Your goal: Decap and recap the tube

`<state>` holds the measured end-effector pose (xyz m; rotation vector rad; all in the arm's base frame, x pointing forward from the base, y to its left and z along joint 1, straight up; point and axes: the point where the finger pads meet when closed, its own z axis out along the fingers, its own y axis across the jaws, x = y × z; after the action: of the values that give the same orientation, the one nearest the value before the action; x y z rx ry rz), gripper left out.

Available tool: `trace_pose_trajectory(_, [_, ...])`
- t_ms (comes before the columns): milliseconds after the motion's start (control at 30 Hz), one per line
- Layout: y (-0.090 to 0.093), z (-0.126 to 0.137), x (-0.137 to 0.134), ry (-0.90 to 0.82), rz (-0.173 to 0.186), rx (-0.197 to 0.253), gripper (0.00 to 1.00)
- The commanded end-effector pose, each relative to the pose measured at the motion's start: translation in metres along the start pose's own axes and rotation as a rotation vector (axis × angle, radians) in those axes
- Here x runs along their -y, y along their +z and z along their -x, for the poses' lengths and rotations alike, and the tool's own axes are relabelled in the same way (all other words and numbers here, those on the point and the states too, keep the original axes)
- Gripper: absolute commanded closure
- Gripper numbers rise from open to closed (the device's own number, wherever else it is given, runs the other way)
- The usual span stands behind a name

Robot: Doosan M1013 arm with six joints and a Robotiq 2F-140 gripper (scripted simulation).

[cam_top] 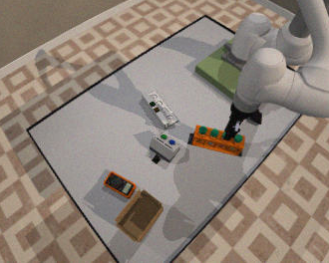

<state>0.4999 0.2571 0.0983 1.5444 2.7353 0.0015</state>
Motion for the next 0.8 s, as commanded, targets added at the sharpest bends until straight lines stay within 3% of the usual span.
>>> trace_pose_trajectory(0, [-0.001,0.0,0.0,0.0,0.001,0.0,0.7])
trace_pose_trajectory(533, [-0.036,0.0,0.0,0.0,0.001,0.0,0.7])
trace_pose_trajectory(633, [-0.036,0.023,0.008,-0.25,0.001,0.0,0.7])
trace_pose_trajectory(767, [-0.036,0.037,0.013,-0.376,0.001,0.001,0.7])
